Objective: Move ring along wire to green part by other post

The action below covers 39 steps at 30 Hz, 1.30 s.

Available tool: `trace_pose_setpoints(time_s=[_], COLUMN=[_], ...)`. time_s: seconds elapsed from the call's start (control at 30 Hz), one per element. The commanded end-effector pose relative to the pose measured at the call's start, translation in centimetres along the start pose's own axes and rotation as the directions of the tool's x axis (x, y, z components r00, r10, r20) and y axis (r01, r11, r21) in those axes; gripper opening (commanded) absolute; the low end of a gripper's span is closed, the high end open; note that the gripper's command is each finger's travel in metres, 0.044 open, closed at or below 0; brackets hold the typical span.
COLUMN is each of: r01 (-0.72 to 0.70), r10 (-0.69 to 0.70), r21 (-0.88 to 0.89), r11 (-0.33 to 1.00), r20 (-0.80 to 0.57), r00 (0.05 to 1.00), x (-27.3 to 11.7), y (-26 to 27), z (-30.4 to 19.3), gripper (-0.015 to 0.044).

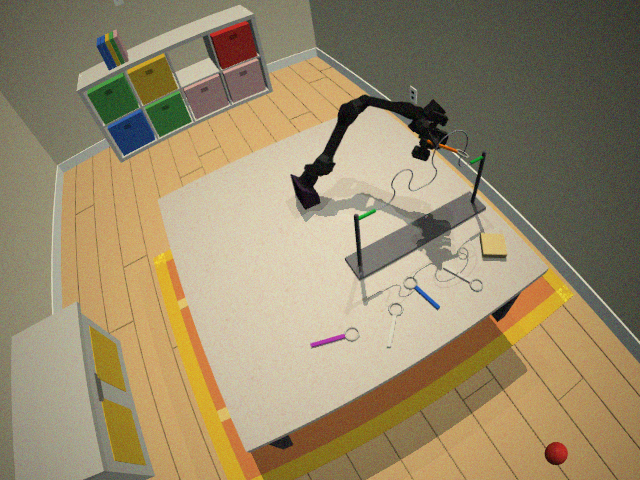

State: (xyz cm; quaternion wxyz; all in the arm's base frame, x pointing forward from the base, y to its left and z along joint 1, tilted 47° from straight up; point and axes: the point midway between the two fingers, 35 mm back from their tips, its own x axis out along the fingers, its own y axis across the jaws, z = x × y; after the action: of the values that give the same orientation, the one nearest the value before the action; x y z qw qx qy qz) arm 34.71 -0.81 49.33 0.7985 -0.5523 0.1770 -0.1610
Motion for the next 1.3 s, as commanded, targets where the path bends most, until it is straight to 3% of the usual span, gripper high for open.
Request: trace_pose_setpoints(time_s=[0.0,1.27], r01=[-0.004,-0.173], r10=[0.004,0.171], r21=[-0.008,0.334], r11=[1.0,0.927], r20=[0.002,0.035], r00=[1.0,0.985], x=[0.1,0.03], y=[-0.22,0.29], z=[0.15,0.36], gripper=[-0.015,-0.015])
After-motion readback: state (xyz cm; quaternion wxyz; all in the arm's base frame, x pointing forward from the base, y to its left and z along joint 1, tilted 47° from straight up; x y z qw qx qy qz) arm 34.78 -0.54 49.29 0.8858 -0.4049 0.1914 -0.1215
